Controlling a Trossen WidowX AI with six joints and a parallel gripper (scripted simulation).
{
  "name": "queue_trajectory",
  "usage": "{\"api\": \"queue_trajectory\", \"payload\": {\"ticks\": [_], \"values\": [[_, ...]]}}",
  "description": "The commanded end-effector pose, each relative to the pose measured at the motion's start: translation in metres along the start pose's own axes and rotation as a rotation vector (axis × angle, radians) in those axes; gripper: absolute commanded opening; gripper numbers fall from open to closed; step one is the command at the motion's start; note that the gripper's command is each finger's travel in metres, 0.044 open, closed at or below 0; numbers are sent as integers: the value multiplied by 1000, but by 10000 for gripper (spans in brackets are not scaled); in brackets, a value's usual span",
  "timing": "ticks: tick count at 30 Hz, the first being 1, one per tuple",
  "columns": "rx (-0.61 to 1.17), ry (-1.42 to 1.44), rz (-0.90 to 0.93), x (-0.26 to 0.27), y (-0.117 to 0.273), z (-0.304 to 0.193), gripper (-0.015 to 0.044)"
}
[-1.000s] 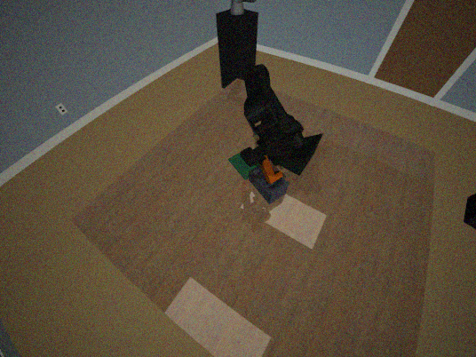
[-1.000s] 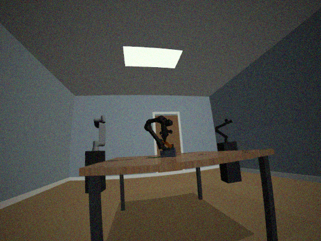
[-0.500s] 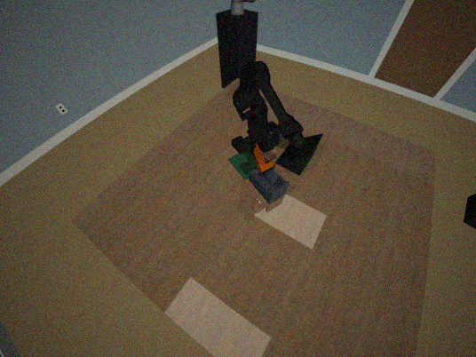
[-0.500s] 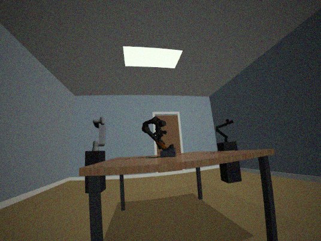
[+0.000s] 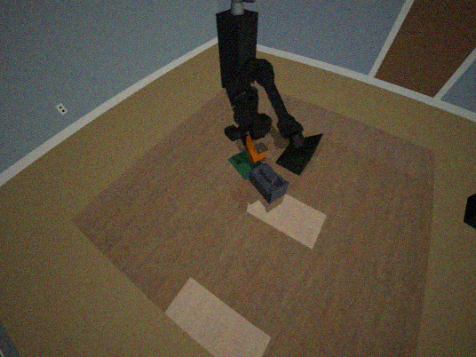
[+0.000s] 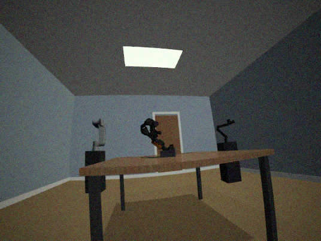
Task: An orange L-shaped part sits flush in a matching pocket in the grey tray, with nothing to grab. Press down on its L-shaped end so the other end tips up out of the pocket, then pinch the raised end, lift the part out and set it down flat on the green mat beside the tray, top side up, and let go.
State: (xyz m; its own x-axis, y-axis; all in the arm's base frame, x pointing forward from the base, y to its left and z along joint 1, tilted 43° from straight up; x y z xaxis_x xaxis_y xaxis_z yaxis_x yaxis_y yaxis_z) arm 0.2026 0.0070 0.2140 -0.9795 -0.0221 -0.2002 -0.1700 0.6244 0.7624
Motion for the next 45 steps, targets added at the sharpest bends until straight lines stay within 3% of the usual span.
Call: {"api": "queue_trajectory", "payload": {"ticks": [1, 45], "values": [[-5, 6, -15, 5, 1, -15, 0], [57, 3, 55, 9, -55, -31, 0]]}}
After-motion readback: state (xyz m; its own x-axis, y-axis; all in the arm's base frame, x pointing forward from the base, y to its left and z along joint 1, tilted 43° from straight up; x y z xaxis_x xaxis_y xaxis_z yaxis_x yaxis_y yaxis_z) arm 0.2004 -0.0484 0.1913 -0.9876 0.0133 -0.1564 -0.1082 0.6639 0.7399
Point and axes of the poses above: the point midway between the two fingers, 35 mm back from their tips, its own y axis back along the fingers, its own x axis across the jaws, z = x × y, the point moved 2 cm from there along y, back along the fingers, and after that the axes turned 8 degrees about y, right-handed, at the moved point
